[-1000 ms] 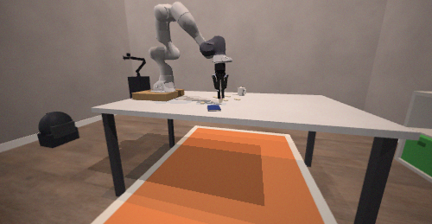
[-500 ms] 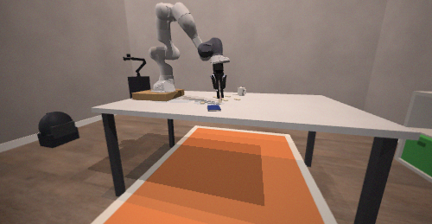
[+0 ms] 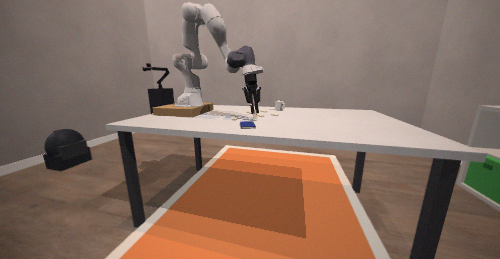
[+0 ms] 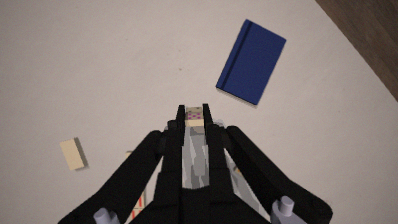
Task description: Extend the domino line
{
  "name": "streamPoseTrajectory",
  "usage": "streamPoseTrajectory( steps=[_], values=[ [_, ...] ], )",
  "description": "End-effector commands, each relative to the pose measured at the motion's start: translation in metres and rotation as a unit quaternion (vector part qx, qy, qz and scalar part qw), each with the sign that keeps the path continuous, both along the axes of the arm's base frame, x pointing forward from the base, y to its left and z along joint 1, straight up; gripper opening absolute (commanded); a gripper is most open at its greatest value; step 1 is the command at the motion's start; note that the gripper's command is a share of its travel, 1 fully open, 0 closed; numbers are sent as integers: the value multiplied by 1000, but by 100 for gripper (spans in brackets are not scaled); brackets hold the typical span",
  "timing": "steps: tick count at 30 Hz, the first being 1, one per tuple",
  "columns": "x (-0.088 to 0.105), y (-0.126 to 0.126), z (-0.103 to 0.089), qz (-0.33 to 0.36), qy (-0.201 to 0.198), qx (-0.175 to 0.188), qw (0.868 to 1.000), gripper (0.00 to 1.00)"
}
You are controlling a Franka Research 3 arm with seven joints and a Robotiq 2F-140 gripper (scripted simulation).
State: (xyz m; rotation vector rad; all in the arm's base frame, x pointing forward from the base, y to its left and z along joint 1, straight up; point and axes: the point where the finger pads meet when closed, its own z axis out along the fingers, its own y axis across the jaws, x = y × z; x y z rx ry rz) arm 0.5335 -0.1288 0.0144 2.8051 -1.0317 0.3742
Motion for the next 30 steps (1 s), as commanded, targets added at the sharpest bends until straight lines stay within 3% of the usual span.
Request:
streamPoseTrajectory(
  steps=[1,30],
  values=[
    [3,3,2,-33,-29,-7,999,22],
    [-5,11,-1,-31,-93,-66,993,22]
  ],
)
